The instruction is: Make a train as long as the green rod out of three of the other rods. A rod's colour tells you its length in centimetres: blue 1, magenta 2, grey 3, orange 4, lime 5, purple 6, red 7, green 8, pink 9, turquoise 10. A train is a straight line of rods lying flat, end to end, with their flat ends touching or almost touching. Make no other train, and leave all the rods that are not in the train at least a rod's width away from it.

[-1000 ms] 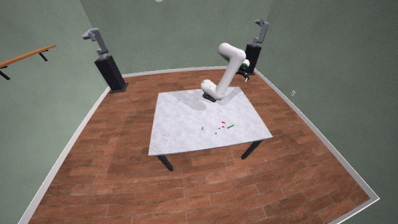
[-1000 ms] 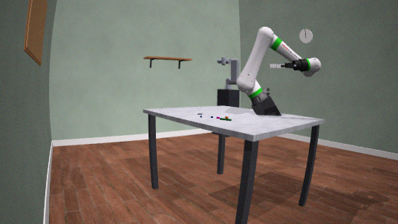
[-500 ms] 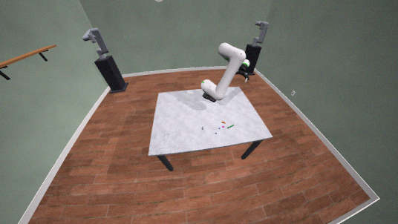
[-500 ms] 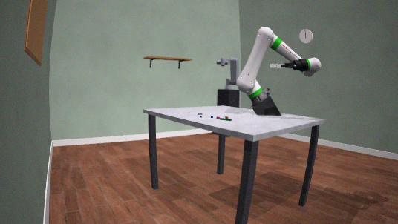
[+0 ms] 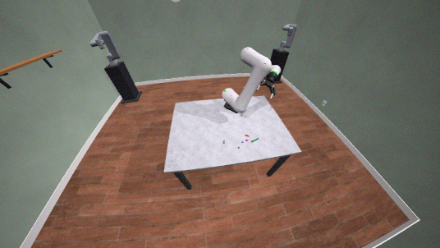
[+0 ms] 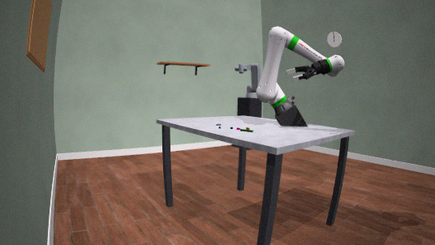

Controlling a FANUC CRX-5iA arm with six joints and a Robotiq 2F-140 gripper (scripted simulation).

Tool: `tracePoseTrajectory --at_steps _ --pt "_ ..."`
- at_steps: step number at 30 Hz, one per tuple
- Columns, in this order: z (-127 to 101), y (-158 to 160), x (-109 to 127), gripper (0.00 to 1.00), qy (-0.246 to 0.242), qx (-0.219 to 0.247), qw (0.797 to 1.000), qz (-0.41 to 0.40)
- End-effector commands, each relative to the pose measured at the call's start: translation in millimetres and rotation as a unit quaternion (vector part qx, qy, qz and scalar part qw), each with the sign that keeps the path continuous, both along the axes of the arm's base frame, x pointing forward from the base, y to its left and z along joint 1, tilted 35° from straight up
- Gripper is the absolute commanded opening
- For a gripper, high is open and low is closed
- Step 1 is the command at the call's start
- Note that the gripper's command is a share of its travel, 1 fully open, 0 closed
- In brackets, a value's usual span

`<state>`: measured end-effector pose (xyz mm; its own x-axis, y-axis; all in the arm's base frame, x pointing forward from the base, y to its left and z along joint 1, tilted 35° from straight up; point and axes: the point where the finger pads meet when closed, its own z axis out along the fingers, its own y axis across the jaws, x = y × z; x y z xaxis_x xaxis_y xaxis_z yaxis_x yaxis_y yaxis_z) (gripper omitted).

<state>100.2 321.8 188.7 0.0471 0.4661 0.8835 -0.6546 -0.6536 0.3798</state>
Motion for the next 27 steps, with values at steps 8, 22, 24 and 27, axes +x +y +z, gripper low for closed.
tracePoseTrajectory --at_steps 8,22,24,27 --pt "7.3 -36.3 71.1 1.0 0.165 -0.025 0.983 -0.072" --pt "4.0 -88.7 135.1 1.0 0.342 -0.038 0.933 -0.108" --pt "2.8 -97.2 143.5 1.0 0.368 -0.038 0.923 -0.109" --pt "0.6 -110.3 155.5 1.0 0.405 -0.039 0.907 -0.108"
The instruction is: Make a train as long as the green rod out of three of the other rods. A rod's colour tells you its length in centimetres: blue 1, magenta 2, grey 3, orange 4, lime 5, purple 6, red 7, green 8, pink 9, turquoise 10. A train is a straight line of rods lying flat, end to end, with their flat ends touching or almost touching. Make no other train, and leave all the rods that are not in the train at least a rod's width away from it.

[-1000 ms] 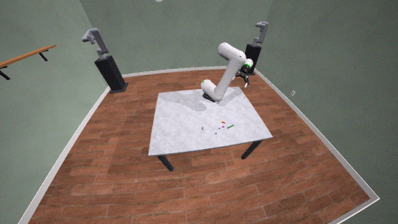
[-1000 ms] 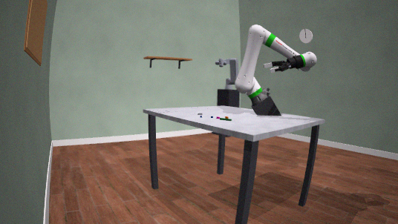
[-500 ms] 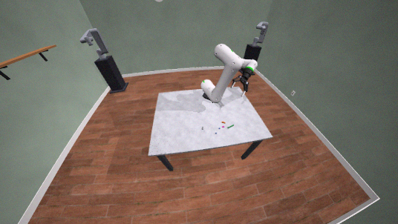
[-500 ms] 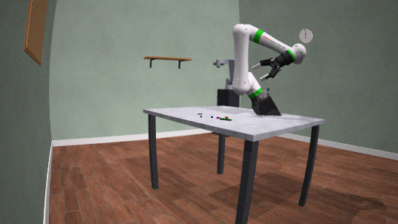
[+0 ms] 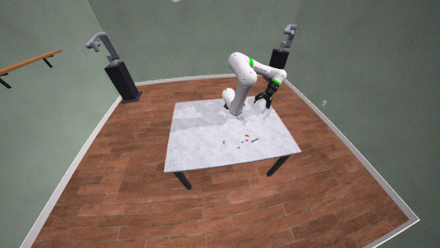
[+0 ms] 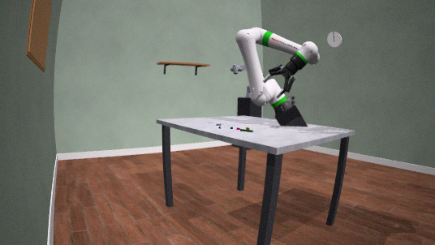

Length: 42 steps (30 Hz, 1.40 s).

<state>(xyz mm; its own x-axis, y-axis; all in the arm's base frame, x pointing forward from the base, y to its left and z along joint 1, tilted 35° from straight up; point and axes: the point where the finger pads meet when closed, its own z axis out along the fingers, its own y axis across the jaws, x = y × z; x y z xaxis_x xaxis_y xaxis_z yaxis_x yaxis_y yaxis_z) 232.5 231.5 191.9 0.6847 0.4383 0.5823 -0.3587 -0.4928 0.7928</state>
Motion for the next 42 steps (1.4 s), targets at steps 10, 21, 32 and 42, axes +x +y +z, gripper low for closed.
tracePoseTrajectory --at_steps 10,21,32,42 --pt "-11.2 -61.3 55.3 1.0 0.188 0.019 0.982 0.006" --pt "-23.0 -106.2 82.3 1.0 0.297 0.043 0.953 0.044" --pt "-34.9 -147.0 101.1 1.0 0.376 0.067 0.918 0.105" --pt "-44.1 -180.1 113.2 1.0 0.42 0.08 0.887 0.175"
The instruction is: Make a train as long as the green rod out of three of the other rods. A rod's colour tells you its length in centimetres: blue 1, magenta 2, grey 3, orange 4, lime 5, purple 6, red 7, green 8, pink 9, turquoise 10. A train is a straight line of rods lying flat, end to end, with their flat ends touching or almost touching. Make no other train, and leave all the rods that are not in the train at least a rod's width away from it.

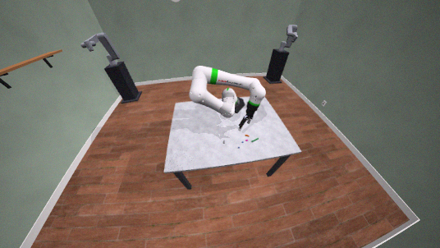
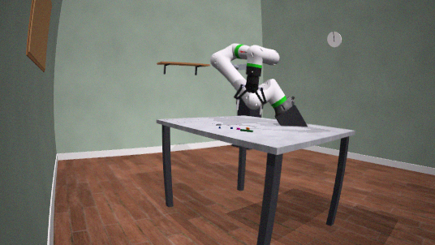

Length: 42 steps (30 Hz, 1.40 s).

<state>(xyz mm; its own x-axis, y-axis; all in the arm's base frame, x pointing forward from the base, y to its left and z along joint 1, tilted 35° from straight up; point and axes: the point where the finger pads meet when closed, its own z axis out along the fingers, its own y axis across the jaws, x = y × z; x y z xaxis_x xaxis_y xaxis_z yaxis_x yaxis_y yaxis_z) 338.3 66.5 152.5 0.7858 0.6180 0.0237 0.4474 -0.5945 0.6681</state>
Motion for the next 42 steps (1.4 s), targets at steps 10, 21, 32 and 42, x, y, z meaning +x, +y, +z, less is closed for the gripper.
tracePoseTrajectory --at_steps 10,21,32,42 --pt "-9.4 -34.7 13.5 1.0 0.045 0.039 0.995 0.081" --pt "-9.4 -34.8 13.5 1.0 0.045 0.039 0.995 0.081" --pt "-9.4 -34.8 13.5 1.0 0.045 0.039 0.995 0.081" --pt "-9.4 -34.8 13.5 1.0 0.045 0.039 0.995 0.081"
